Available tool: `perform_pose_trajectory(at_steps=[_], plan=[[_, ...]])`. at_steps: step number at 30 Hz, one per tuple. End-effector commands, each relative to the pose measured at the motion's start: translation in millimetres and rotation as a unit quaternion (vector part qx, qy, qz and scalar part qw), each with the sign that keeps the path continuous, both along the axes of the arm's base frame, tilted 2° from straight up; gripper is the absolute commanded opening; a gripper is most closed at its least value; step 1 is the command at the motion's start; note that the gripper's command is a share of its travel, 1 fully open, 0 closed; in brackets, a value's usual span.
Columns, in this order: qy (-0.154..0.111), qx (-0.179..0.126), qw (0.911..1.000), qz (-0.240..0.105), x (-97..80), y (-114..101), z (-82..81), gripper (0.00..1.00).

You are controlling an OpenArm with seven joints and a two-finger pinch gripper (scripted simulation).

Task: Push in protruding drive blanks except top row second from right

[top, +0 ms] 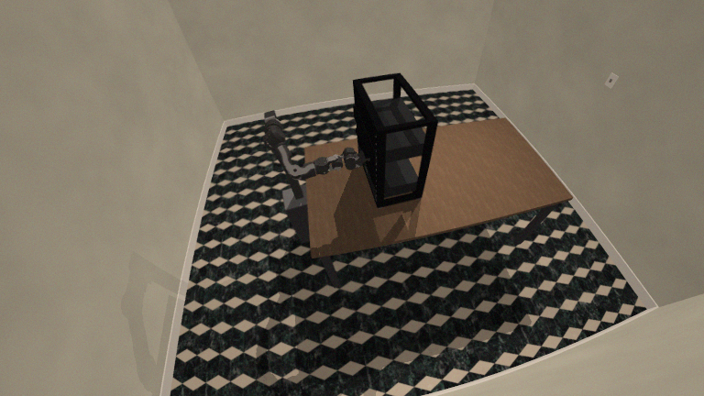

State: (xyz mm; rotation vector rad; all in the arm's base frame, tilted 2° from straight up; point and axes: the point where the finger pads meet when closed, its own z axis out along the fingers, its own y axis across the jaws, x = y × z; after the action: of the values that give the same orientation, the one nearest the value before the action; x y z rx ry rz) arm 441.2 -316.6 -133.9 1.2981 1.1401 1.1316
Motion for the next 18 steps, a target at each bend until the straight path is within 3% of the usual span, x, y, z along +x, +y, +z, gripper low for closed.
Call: perform_pose_trajectory(at_steps=[1,18], plan=[[0.004,0.002,0.9999,0.014,1.9,8.0,-2.1,0.0],[0.004,0.002,0.9999,0.014,5.0,9.0,-2.8,0.0]])
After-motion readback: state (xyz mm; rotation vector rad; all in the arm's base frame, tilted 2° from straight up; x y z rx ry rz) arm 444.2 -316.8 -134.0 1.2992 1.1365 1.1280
